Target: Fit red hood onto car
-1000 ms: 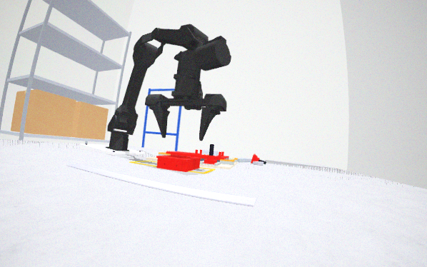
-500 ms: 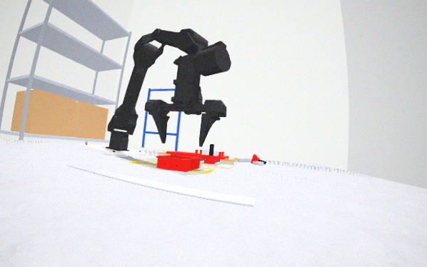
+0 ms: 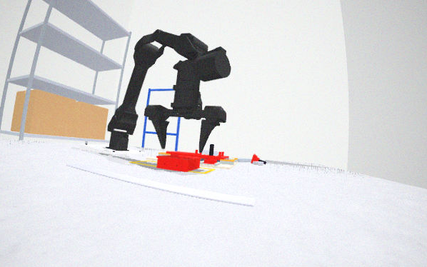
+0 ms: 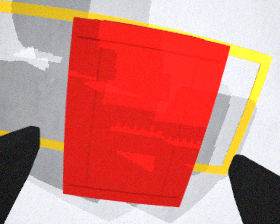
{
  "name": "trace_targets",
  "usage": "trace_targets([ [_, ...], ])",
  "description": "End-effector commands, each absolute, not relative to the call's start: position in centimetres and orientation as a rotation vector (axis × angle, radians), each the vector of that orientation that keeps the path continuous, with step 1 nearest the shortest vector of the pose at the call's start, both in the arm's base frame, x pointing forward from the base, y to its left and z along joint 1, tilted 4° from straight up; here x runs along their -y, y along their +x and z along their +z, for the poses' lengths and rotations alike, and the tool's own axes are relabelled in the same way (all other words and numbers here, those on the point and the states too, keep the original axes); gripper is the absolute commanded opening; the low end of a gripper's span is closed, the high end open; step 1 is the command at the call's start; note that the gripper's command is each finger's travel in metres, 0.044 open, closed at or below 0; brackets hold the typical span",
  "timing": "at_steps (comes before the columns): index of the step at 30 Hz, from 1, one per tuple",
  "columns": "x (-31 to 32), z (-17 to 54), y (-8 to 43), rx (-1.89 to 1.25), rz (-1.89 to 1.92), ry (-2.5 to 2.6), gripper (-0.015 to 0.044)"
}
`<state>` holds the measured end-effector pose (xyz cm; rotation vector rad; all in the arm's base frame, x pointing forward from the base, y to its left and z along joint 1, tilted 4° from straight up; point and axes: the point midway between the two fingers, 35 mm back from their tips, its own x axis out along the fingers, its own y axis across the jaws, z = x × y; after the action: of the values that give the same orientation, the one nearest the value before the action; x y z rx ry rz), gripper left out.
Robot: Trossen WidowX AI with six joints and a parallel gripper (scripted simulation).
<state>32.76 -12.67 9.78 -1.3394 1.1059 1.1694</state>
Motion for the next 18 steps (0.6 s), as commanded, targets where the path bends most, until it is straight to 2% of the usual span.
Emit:
trace_targets([
  [1, 12.51, 9.17, 32.65, -1.106, 1.176, -1.330, 0.0440],
  [18, 12.47, 8.40, 32.74, -1.106, 1.176, -1.330, 0.0440],
])
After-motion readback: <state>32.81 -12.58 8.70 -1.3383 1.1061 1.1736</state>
